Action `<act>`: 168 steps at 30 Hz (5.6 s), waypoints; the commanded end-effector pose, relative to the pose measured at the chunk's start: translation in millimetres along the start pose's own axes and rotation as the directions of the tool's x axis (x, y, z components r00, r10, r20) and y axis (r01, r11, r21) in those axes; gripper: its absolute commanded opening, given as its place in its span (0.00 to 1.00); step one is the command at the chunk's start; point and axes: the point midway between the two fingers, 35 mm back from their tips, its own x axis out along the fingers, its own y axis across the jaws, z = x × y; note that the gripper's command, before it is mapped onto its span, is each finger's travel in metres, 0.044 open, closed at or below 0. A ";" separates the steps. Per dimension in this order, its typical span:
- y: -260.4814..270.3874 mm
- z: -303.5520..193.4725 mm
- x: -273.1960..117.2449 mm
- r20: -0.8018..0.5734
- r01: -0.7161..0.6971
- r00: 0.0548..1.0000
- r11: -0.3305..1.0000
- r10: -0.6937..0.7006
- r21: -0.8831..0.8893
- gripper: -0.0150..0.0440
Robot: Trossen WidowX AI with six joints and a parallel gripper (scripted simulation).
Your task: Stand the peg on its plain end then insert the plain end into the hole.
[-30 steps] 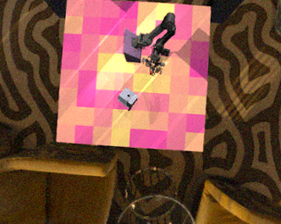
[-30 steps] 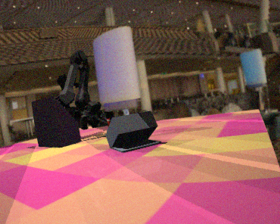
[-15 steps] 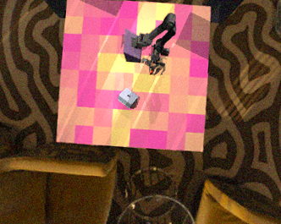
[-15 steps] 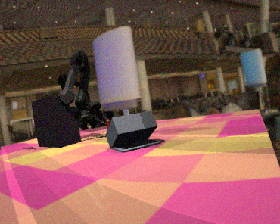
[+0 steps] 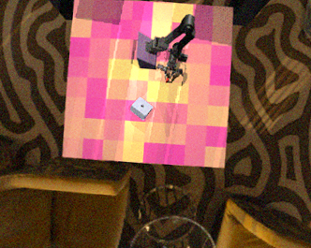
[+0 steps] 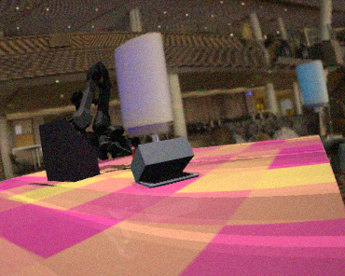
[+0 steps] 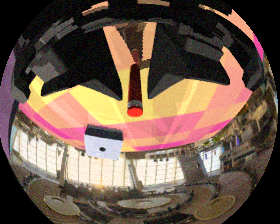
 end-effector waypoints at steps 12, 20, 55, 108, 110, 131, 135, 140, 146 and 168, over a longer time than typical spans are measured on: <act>0.0 -0.1 0.0 -0.001 0.000 1.000 1.000 0.000 0.001 0.79; 0.0 -0.1 0.0 -0.001 0.000 1.000 1.000 0.000 0.001 1.00; 0.7 148.2 -41.4 -0.063 0.040 0.997 0.995 -0.045 -0.087 1.00; 1.4 94.8 5.1 -0.959 0.064 0.284 0.998 -0.004 0.014 1.00; 1.4 94.8 5.1 -0.959 0.064 0.284 0.998 -0.004 0.014 1.00; 1.0 69.6 13.5 -0.959 0.158 0.284 0.987 -0.005 0.041 1.00; 0.7 63.6 16.0 -0.959 0.158 0.284 0.987 -0.007 0.040 1.00; 0.5 55.8 19.0 -0.959 0.158 0.284 0.987 -0.008 0.039 1.00; 0.5 46.4 22.0 -0.959 0.158 0.285 0.987 -0.008 0.039 1.00; 1.7 15.5 28.0 -0.959 0.157 0.283 0.987 0.000 0.046 1.00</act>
